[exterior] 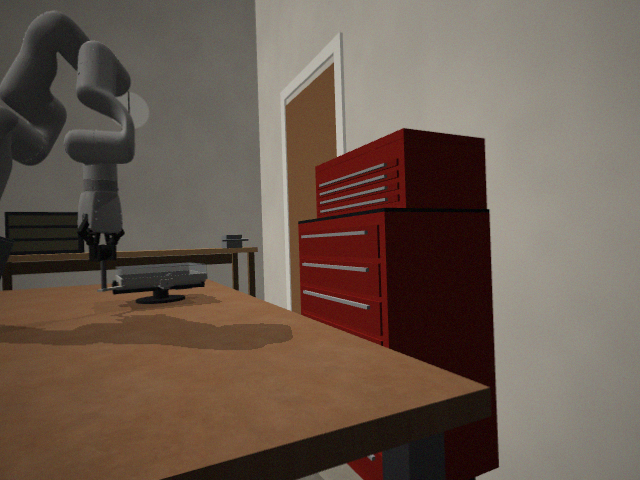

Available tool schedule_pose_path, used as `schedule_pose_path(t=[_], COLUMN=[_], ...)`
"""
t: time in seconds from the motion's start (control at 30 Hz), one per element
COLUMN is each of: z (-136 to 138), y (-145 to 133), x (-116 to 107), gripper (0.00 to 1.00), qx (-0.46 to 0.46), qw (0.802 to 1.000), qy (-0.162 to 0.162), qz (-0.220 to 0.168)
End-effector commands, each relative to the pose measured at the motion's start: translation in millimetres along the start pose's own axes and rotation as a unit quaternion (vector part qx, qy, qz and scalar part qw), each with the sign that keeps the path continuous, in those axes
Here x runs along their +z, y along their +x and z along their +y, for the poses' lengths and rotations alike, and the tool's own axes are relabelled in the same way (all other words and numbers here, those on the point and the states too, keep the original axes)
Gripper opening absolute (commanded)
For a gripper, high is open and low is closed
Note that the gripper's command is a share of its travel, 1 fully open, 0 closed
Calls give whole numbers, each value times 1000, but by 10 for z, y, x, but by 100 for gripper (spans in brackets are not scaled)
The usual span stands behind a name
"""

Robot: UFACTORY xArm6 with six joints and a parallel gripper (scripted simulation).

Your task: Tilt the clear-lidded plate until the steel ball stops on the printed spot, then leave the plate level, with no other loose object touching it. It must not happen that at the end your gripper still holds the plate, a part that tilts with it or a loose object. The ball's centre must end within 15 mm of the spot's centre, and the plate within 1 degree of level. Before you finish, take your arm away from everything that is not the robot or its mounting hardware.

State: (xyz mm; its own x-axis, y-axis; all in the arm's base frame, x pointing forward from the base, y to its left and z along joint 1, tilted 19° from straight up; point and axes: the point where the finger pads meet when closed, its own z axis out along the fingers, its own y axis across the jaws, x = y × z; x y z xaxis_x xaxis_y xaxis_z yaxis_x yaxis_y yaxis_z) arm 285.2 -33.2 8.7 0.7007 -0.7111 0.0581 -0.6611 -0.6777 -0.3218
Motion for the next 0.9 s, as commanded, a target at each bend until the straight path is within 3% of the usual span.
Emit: schedule_pose_path(t=[0.0, 0.87], z=[-1, 2], y=[-19, 5], x=[3, 11], gripper=[0, 0], qx=[0, 0], qw=[1000, 1000], qy=[1, 1], qz=[-2, -2])
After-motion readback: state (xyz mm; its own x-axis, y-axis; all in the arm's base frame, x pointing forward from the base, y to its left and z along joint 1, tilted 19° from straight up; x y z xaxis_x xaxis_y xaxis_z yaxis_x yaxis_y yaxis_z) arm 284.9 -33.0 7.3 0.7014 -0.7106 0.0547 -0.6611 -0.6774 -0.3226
